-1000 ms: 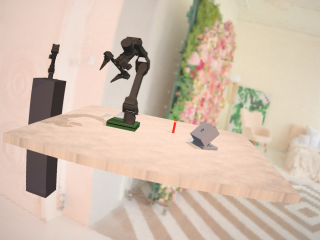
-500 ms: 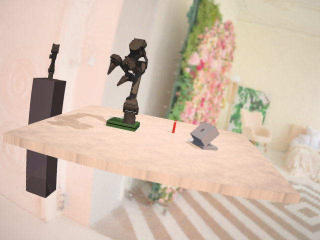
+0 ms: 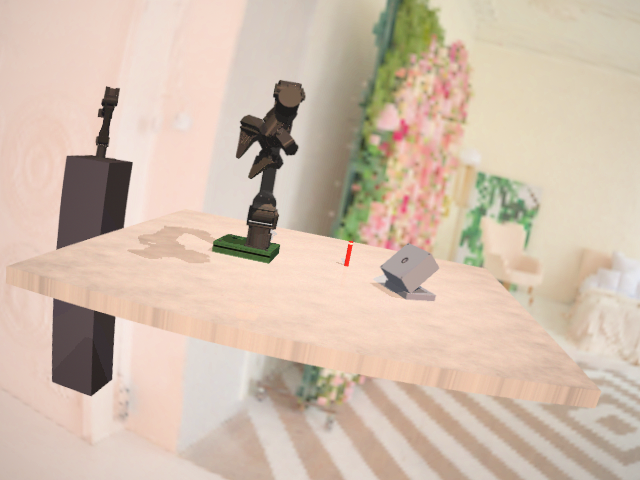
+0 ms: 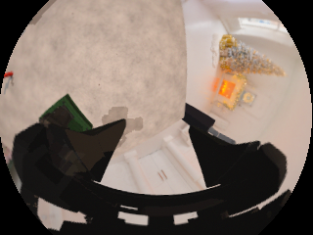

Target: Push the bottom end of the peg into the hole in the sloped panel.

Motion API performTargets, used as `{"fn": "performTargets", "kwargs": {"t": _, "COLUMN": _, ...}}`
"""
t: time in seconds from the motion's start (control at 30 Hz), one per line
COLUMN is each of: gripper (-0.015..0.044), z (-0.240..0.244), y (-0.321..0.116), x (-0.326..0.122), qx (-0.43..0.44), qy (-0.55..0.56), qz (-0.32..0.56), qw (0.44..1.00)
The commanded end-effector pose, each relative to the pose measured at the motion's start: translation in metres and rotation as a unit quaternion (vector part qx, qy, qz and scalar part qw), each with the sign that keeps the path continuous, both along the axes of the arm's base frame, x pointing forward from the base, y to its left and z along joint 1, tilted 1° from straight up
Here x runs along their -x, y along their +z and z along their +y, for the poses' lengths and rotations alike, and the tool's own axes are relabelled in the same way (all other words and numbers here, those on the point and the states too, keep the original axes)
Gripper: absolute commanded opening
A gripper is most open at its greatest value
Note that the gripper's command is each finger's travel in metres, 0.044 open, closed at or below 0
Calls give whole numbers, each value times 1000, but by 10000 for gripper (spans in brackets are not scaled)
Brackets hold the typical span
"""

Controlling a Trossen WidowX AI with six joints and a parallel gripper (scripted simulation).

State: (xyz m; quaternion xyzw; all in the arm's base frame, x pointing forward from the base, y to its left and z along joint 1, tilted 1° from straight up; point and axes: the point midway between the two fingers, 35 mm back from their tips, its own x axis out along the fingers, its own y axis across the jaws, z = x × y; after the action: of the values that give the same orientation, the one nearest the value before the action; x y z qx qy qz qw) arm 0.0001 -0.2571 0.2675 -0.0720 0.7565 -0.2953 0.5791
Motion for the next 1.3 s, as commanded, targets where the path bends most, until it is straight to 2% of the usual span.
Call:
{"fn": "performTargets", "kwargs": {"t": 0.0, "gripper": 440, "z": -2, "y": -5, "x": -15, "qx": -11, "qy": 39, "qz": 3, "qw": 999}}
{"fn": "performTargets", "kwargs": {"t": 0.87, "gripper": 440, "z": 8, "y": -21, "x": -106, "qx": -53, "qy": 267, "qz": 29, "qw": 962}}
{"fn": "performTargets", "kwargs": {"t": 1.27, "gripper": 440, "z": 25, "y": -31, "x": -150, "qx": -74, "qy": 373, "qz": 40, "qw": 924}}
